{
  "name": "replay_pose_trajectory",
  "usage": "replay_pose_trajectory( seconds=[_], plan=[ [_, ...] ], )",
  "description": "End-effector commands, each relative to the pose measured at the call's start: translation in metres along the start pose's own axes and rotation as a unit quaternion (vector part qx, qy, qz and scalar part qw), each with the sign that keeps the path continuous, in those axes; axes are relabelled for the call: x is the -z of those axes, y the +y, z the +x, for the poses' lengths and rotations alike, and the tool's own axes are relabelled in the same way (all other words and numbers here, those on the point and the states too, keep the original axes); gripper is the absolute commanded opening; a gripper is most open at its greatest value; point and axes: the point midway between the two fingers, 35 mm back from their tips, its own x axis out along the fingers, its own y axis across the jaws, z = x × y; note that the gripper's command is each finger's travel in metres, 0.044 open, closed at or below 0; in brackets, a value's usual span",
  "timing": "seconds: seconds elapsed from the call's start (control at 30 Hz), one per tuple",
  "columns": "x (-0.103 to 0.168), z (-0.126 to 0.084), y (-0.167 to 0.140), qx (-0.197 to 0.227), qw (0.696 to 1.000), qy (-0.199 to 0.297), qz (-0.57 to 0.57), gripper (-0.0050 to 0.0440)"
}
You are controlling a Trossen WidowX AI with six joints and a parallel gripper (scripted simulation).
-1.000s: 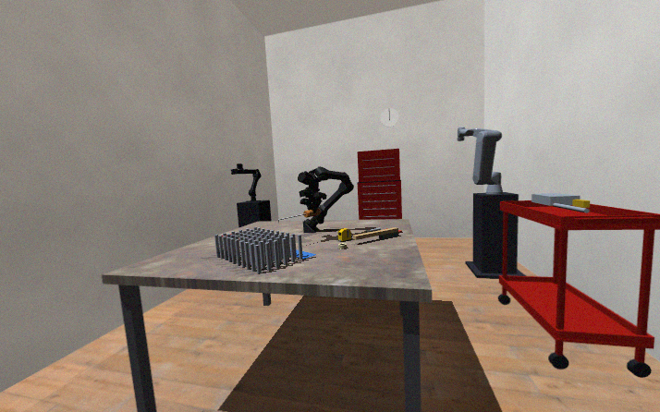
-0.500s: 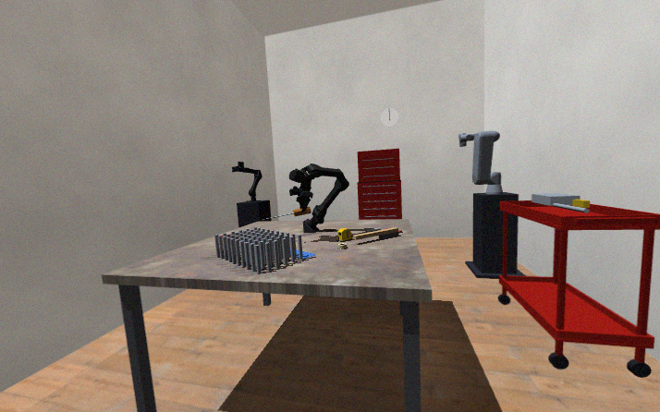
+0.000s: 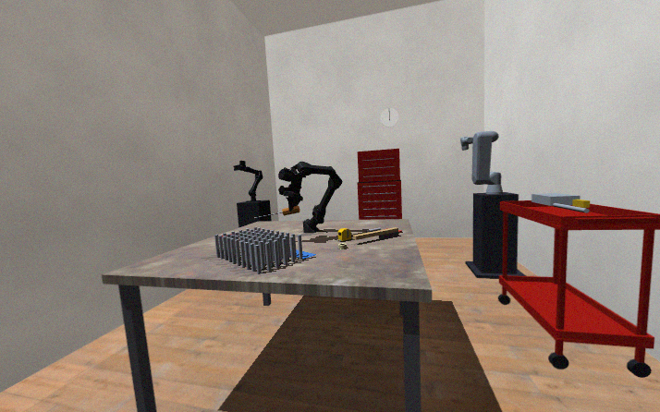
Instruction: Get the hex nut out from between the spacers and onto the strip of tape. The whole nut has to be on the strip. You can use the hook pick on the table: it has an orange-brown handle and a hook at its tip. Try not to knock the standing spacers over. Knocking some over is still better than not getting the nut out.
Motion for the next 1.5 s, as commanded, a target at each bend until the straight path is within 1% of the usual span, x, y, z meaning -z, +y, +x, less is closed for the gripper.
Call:
replay_pose_trajectory(
  seconds=[0.0,0.17,0.23,0.3,0.5,0.73,0.8,1.03,1.3,1.37,1.47],
  plan=[
    [-0.022,-0.006,0.008,0.010,0.998,-0.021,0.061,-0.0050],
    [-0.046,-0.002,0.009,0.031,0.990,-0.037,0.136,-0.0050],
    [-0.046,-0.002,0.009,0.031,0.990,-0.037,0.136,-0.0050],
    [-0.056,0.000,0.009,0.039,0.985,-0.043,0.165,-0.0050],
    [-0.085,0.006,0.007,0.062,0.964,-0.065,0.251,-0.0050],
    [-0.118,0.015,0.002,0.085,0.929,-0.094,0.348,-0.0050],
    [-0.118,0.015,0.002,0.085,0.929,-0.094,0.348,-0.0050],
    [-0.151,0.025,-0.006,0.105,0.884,-0.126,0.438,-0.0050],
    [-0.187,0.038,-0.019,0.122,0.821,-0.165,0.532,-0.0050],
    [-0.187,0.038,-0.019,0.122,0.821,-0.165,0.532,-0.0050],
    [-0.200,0.043,-0.025,0.128,0.795,-0.181,0.565,-0.0050]
  ],
)
